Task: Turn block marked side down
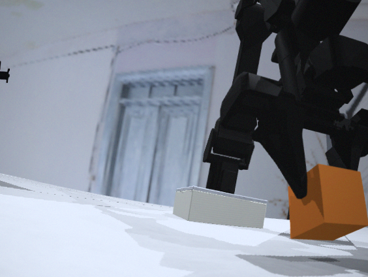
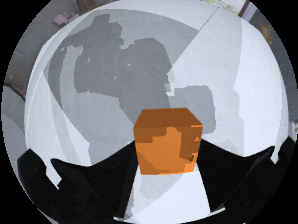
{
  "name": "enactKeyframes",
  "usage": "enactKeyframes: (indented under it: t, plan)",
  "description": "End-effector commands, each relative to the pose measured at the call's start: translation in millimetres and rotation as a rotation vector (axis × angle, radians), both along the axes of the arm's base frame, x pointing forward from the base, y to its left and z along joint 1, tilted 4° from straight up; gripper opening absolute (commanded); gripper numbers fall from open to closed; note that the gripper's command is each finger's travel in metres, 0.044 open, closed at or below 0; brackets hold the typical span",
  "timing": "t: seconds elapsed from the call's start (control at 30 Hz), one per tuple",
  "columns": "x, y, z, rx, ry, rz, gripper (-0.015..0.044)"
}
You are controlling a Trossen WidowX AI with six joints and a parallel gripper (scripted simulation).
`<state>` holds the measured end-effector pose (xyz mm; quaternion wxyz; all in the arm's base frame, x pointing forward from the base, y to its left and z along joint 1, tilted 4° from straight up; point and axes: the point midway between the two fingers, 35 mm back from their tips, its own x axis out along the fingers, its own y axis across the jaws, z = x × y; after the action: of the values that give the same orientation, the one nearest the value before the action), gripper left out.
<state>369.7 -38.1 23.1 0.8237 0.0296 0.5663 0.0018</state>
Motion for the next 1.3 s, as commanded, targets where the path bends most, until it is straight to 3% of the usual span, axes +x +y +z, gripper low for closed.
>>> enactKeyframes:
  t: [0.0,0.4,1.27]
  plan:
    - [-2,1,2,0.002,-0.072,-0.005,0.0000]
    - [-3,1,-1,-0.002,-0.162,-0.009,0.0000]
    - [1,1,-32,-0.014,-0.548,-0.032,0.0000]
